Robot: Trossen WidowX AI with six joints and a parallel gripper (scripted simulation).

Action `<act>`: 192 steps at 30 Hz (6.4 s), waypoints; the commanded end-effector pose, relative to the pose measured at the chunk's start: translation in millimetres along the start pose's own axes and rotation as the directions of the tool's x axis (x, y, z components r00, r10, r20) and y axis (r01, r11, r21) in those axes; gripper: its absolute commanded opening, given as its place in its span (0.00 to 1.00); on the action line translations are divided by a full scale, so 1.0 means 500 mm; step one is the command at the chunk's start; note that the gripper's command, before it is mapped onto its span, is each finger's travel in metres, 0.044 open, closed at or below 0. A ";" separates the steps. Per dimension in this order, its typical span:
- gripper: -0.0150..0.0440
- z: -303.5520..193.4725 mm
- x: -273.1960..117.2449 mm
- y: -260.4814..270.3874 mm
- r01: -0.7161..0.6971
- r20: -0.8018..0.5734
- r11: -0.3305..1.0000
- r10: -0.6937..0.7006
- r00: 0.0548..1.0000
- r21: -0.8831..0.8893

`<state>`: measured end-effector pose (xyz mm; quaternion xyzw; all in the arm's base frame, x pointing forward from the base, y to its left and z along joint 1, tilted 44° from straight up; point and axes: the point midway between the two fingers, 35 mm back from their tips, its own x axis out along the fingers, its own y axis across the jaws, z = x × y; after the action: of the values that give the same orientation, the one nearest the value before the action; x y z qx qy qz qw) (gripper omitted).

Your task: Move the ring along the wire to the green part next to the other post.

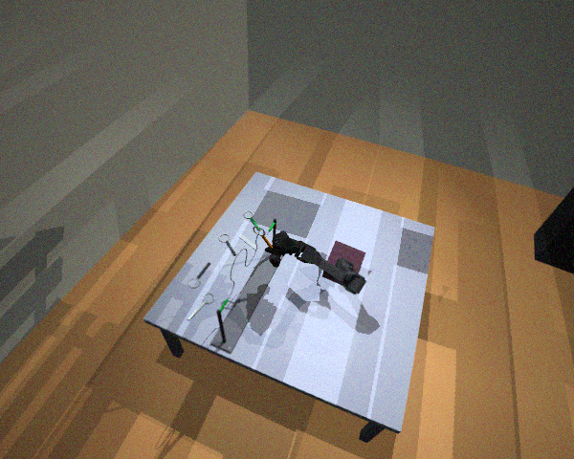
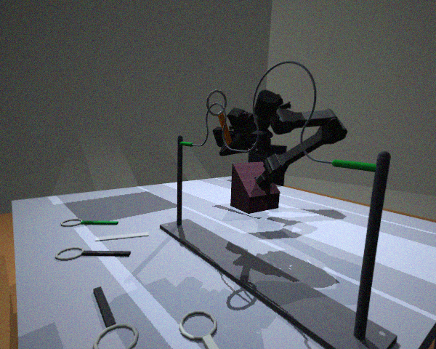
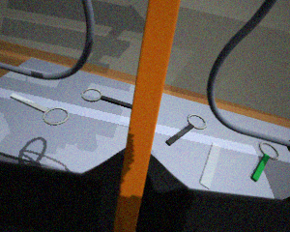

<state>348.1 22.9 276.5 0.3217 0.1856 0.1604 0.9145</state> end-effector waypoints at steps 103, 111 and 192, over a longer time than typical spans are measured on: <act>0.00 0.081 -0.028 0.180 -0.585 0.558 -0.056 0.386 0.735 0.809; 0.00 0.033 -0.002 0.176 -0.568 0.486 0.112 0.402 0.776 0.815; 0.00 -0.212 0.124 -0.110 -0.098 0.109 0.984 0.082 0.991 0.149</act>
<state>365.1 70.1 158.6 0.4230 0.1299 0.1763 0.8793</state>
